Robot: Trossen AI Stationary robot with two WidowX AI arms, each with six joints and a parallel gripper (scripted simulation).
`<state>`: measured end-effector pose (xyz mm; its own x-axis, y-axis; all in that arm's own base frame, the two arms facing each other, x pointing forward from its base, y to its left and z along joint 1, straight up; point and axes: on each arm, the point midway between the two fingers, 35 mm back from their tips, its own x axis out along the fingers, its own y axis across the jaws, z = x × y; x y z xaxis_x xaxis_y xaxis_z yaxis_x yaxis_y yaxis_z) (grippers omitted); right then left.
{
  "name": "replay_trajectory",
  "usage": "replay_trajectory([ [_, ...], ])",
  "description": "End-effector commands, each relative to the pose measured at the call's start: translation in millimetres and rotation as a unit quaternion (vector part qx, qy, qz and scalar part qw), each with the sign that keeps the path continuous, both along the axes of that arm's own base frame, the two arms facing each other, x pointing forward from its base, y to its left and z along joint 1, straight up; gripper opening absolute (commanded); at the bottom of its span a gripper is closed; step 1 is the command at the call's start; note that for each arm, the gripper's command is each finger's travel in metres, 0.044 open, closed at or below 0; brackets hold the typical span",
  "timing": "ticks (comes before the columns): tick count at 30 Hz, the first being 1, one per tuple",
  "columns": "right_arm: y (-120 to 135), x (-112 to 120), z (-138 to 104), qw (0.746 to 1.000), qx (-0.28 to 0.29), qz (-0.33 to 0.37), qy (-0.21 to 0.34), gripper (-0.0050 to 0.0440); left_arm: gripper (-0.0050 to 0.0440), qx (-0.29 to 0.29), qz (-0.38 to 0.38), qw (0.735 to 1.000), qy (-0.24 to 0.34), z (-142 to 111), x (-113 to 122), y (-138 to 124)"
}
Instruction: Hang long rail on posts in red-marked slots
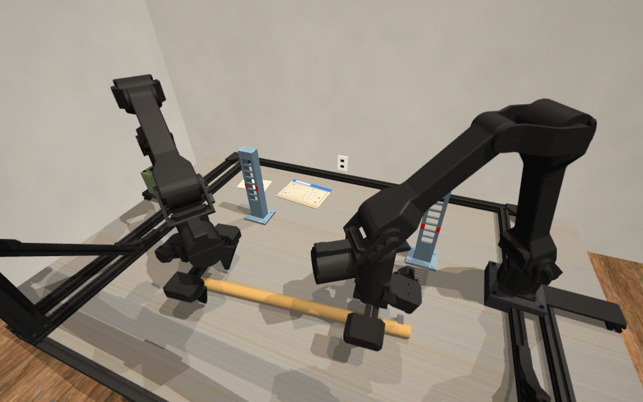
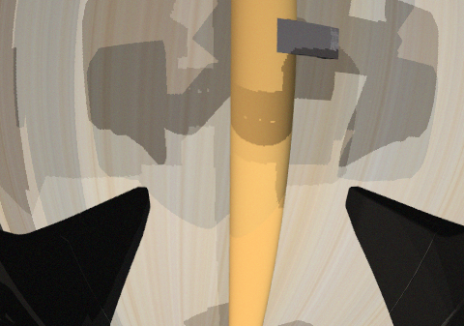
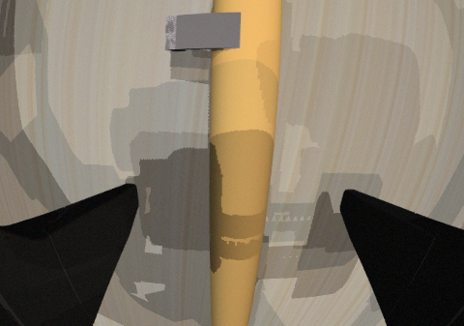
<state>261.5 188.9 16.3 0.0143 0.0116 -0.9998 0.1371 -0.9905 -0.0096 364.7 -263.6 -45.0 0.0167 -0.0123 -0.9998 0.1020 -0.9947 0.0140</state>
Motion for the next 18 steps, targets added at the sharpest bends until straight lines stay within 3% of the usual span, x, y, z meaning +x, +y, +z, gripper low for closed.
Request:
replay_trajectory([
  [1,-2.4,-3.3,-11.0,1.000,-0.006,0.003,0.007,0.0440,0.0440,0.006,-0.002,1.000,0.008,-13.7,-4.2,2.8],
  [11,-2.4,-3.3,-11.3,1.000,-0.006,0.003,0.007,0.0440,0.0440,0.006,-0.002,1.000,0.008,-13.9,-4.2,2.8],
  [18,-2.4,-3.3,-11.3,1.000,-0.006,0.003,0.007,0.0272,0.0272,0.006,-0.002,1.000,0.008,-13.9,-4.2,2.8],
])
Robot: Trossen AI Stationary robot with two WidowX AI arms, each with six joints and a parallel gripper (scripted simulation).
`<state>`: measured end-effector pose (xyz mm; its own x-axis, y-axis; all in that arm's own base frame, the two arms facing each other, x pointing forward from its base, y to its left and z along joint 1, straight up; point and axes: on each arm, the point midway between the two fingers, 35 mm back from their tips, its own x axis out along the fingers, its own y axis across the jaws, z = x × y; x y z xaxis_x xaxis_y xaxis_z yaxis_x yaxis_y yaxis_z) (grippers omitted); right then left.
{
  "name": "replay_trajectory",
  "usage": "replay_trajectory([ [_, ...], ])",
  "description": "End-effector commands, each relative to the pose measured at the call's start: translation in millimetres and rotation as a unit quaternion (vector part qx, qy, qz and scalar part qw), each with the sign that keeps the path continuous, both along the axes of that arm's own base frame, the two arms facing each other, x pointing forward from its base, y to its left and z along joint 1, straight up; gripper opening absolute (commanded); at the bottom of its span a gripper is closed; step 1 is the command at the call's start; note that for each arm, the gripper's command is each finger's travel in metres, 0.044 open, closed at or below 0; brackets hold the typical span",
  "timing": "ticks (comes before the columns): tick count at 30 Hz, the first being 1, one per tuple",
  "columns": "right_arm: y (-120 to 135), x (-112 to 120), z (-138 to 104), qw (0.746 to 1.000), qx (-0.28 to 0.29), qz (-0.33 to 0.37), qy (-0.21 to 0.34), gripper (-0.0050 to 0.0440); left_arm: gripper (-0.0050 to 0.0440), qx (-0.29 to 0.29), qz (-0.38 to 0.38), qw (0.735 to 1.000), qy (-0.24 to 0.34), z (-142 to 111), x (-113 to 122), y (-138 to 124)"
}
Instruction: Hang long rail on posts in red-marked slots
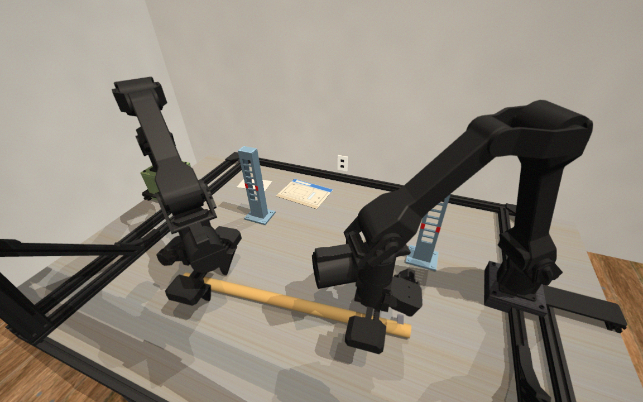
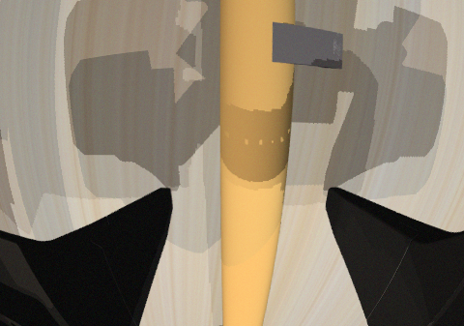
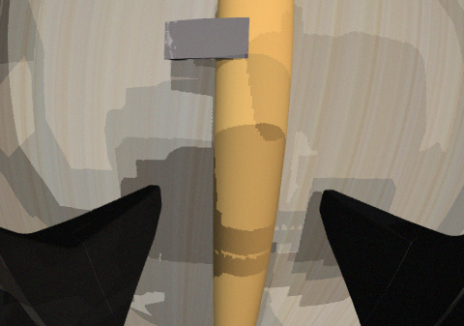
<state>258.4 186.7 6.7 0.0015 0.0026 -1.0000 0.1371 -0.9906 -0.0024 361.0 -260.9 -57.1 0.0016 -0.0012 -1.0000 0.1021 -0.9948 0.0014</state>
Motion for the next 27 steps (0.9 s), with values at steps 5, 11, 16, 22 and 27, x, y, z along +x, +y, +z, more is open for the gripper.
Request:
replay_trajectory([
  [5,-0.2,-0.2,-1.6,1.000,-0.001,0.003,0.001,0.0200,0.0200,0.001,-0.002,1.000,0.001,-1.8,-0.5,0.1],
  [11,-0.2,-0.2,-1.6,1.000,-0.001,0.003,0.001,0.0056,0.0056,0.001,-0.002,1.000,0.001,-1.8,-0.5,0.1],
  [16,-0.2,-0.2,-1.6,1.000,-0.001,0.003,0.001,0.0056,0.0056,0.001,-0.002,1.000,0.001,-1.8,-0.5,0.1],
  [22,-0.2,-0.2,-1.6,1.000,-0.001,0.003,0.001,0.0056,0.0056,0.001,-0.002,1.000,0.001,-1.8,-0.5,0.1],
  [27,-0.2,-0.2,-1.6,1.000,-0.001,0.003,0.001,0.0056,0.0056,0.001,-0.002,1.000,0.001,-1.8,-0.5,0.1],
])
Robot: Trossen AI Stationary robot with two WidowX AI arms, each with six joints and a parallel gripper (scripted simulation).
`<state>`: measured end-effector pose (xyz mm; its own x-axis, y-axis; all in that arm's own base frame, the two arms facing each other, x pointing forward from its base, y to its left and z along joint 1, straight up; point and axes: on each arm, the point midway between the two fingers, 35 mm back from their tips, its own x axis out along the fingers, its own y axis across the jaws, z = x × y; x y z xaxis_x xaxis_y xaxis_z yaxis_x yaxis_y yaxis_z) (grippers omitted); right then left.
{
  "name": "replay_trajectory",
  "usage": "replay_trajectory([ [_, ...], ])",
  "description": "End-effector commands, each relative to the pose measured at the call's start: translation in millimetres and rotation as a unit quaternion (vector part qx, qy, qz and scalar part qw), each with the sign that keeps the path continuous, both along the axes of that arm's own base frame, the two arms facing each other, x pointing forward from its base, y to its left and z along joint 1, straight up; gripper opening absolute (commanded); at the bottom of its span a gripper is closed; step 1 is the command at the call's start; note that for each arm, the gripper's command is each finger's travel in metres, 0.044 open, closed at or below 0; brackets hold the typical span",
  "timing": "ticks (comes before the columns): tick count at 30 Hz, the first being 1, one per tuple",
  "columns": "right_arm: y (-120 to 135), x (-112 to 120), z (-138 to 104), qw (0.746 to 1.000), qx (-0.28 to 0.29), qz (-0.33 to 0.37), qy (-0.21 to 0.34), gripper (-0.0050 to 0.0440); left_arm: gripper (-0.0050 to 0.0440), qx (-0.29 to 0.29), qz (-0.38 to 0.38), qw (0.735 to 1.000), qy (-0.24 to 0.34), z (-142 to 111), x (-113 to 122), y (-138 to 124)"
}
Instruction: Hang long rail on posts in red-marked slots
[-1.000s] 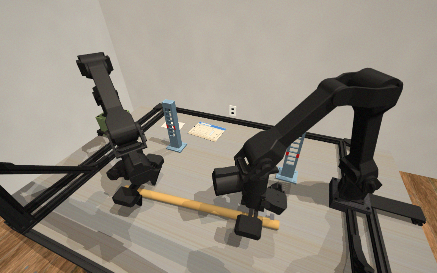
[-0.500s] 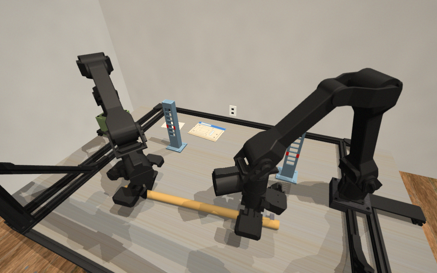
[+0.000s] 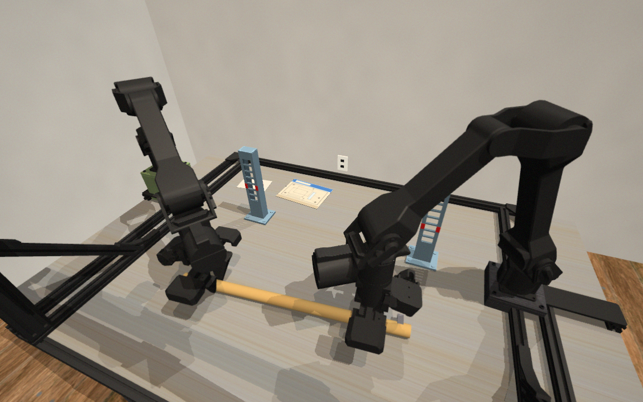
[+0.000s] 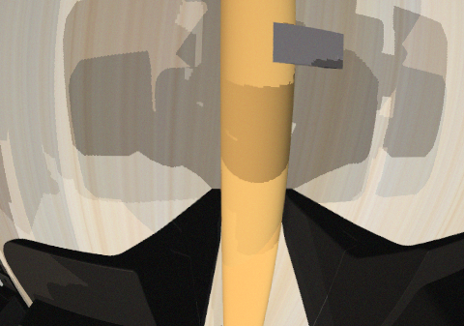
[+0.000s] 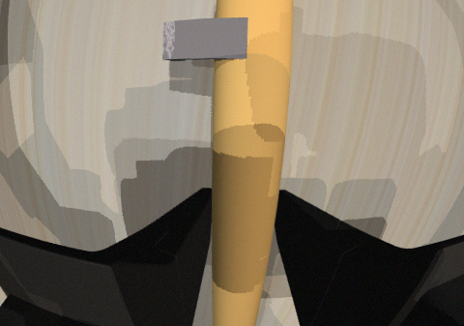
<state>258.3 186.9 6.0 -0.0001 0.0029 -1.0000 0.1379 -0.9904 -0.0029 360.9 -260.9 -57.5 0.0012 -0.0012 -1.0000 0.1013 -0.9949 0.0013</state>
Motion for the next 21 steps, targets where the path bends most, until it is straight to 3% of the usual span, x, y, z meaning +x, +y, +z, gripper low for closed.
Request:
replay_trajectory([
  [1,0,0,-1,1.000,-0.001,0.003,0.000,0.0056,0.0056,0.001,-0.001,1.000,0.001,-1,0,0],
  [5,0,1,7,1.000,-0.001,0.003,0.000,0.0000,0.0000,0.000,-0.001,1.000,0.000,7,0,0],
  [10,-2,1,37,1.000,-0.001,0.002,0.001,0.0000,0.0000,0.000,-0.002,1.000,0.000,37,1,2],
  [21,-3,0,46,1.000,0.000,0.001,0.001,0.0000,0.0000,0.000,-0.003,1.000,0.000,46,1,4],
])
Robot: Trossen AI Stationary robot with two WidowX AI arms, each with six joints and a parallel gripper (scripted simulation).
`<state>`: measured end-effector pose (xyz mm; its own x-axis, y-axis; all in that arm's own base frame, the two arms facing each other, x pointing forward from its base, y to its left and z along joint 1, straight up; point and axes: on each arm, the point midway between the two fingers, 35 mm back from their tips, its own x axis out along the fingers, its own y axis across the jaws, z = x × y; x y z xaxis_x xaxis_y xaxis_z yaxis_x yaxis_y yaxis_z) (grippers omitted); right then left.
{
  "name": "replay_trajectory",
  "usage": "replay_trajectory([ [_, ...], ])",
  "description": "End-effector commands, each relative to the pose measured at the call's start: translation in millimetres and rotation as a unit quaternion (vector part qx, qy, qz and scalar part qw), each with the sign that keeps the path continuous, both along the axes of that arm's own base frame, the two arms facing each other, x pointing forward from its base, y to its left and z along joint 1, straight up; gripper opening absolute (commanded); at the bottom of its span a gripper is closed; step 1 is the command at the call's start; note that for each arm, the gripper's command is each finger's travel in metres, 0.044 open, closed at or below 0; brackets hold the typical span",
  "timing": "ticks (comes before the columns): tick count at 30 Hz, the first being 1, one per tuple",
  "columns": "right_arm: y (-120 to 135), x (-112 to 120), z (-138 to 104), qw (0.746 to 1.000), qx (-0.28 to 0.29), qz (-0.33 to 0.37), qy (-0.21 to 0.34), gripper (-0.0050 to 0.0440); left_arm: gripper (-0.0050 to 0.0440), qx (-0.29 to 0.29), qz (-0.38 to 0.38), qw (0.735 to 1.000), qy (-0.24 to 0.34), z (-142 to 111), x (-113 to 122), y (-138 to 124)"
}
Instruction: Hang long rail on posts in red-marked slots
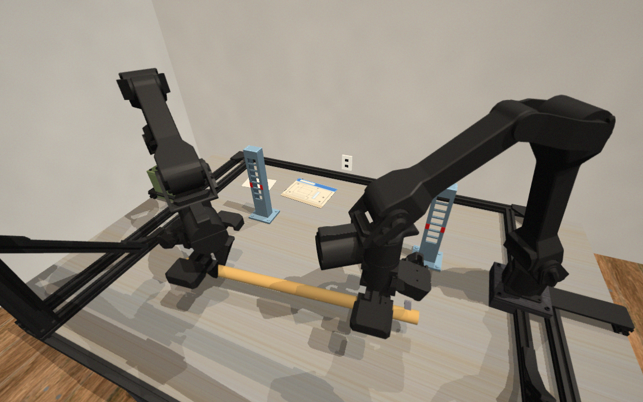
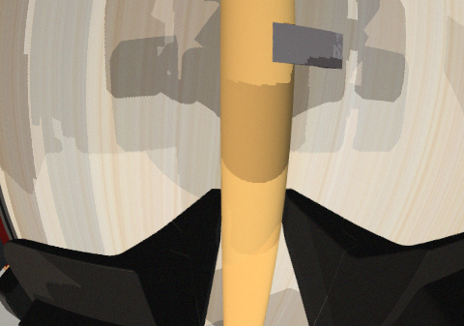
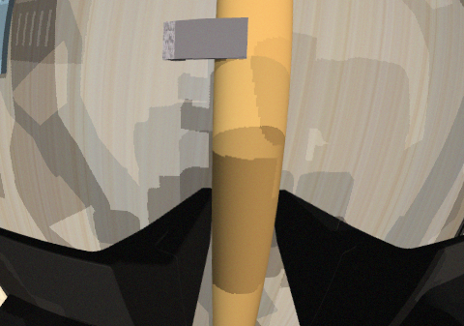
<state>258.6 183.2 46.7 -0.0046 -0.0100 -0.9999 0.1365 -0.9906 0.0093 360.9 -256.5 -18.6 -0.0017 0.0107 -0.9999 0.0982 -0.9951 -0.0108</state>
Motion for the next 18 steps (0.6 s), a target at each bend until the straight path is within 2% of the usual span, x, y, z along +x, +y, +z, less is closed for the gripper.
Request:
replay_trajectory([
  [1,-1,0,6,1.000,0.006,0.000,-0.002,0.0000,0.0000,-0.006,-0.003,1.000,-0.001,7,2,2],
  [6,-17,-6,6,1.000,0.005,-0.017,-0.002,0.0000,0.0000,-0.006,-0.020,1.000,-0.001,8,8,30],
  [8,-17,-6,6,1.000,0.005,-0.017,-0.002,0.0000,0.0000,-0.006,-0.020,1.000,-0.001,8,8,30],
  [18,-47,-15,6,0.999,0.005,-0.051,-0.003,0.0000,0.0000,-0.005,-0.054,0.999,0.000,7,17,83],
])
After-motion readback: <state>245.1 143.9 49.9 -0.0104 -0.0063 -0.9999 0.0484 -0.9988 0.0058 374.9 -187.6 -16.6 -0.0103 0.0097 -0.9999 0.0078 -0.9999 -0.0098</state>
